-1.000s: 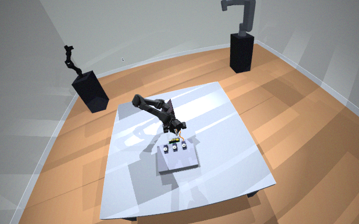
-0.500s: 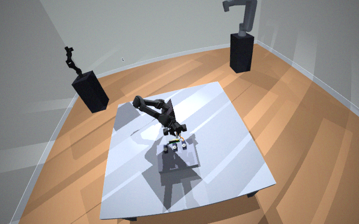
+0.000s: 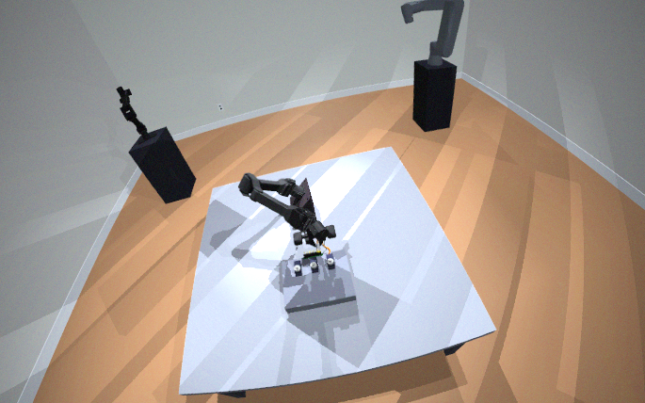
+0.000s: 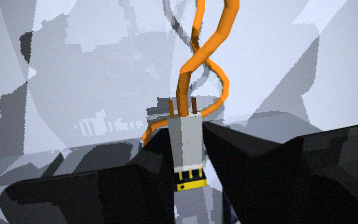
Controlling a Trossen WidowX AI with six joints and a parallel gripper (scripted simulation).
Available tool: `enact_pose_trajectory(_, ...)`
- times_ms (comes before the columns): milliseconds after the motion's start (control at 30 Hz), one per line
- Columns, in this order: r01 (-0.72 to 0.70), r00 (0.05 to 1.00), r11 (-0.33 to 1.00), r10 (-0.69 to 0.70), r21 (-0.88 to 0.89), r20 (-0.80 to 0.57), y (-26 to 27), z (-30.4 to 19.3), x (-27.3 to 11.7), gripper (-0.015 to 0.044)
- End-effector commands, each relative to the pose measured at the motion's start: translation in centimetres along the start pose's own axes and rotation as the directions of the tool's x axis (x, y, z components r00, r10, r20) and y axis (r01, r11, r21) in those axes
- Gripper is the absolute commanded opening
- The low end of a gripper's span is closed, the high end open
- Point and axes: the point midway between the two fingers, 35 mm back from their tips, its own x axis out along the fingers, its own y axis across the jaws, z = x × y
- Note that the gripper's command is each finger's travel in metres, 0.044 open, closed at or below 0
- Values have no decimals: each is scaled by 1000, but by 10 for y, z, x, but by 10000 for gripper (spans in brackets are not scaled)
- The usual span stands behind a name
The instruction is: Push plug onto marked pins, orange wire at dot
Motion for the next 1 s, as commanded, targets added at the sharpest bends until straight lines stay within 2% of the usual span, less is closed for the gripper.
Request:
enact_pose_trajectory(0,-4,1000,1000,4,-5,-1,1,-4,0,0)
enact_pose_trajectory(467,-4,1000,1000,4,-4,-2,0,-12,-1,0)
enact_pose_trajectory(767,-4,1000,1000,4,-4,-2,0,-8,-1,236)
enact_pose_trajectory(967,-1,1000,1000,1,-5,-1,-1,-8,-56,394)
